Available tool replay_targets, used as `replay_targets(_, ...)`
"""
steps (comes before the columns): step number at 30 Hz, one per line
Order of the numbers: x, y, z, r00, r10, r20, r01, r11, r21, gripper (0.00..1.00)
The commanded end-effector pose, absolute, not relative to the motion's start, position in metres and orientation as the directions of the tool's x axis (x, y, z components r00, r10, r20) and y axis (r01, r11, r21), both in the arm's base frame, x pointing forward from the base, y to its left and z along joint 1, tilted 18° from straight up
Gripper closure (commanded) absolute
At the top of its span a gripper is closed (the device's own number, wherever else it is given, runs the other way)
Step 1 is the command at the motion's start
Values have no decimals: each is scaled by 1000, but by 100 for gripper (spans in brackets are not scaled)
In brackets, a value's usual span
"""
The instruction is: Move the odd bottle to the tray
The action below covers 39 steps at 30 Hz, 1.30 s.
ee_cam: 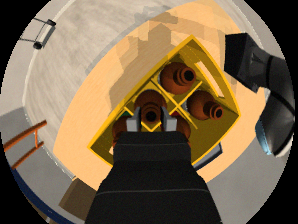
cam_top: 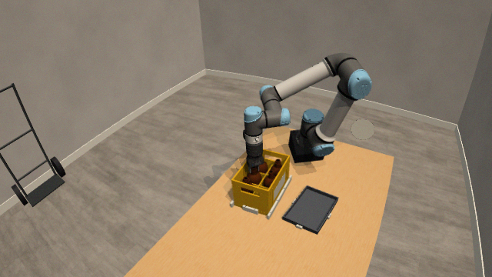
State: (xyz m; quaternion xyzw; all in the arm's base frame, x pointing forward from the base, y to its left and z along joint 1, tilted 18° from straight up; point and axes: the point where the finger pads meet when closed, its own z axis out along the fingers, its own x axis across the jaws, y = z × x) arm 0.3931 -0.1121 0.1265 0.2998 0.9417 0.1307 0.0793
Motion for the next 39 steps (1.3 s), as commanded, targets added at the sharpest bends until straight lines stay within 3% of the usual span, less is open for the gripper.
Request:
replay_targets(1, 393, -112, 127, -808, 585, -72, 544, 786, 294, 100)
replay_targets(21, 393, -112, 127, -808, 585, -72, 544, 786, 294, 100)
replay_targets(22, 393, -112, 127, -808, 585, -72, 544, 786, 294, 0)
replay_targets(39, 393, -112, 127, -808, 585, -72, 544, 786, 294, 0)
